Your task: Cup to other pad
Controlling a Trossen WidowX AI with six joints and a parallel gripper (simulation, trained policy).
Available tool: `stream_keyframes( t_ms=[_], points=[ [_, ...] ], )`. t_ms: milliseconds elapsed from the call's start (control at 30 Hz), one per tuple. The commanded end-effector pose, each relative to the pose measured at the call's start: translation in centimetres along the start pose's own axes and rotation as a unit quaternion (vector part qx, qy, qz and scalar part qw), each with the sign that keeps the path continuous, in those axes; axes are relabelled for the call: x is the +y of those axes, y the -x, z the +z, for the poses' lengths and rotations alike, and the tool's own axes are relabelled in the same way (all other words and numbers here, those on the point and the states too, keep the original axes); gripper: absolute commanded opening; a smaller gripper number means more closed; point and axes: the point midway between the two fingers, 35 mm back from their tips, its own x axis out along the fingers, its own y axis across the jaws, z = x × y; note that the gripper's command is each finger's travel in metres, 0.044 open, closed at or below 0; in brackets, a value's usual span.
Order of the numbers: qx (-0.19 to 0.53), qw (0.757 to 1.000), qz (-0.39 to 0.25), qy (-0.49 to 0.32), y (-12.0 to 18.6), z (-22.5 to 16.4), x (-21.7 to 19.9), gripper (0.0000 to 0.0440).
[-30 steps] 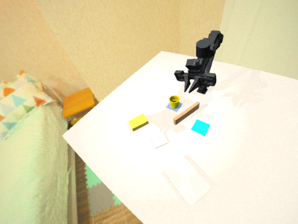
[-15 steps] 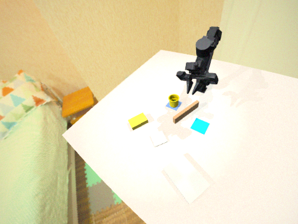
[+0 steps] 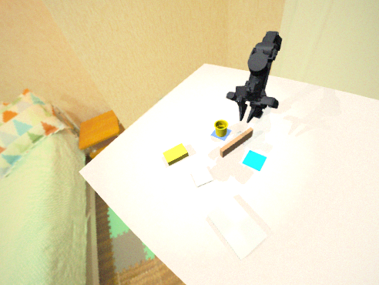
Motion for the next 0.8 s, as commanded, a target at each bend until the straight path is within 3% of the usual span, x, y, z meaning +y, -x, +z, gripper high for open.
stream_keyframes(
  t_ms=[0,767],
  points=[
    [0.037,0.999,-0.015,-0.003,-0.1,-0.7,-0.3,0.0133],
    [0.214,0.972,-0.095,0.018,0.3,-3.9,-2.8,0.0132]
  ],
)
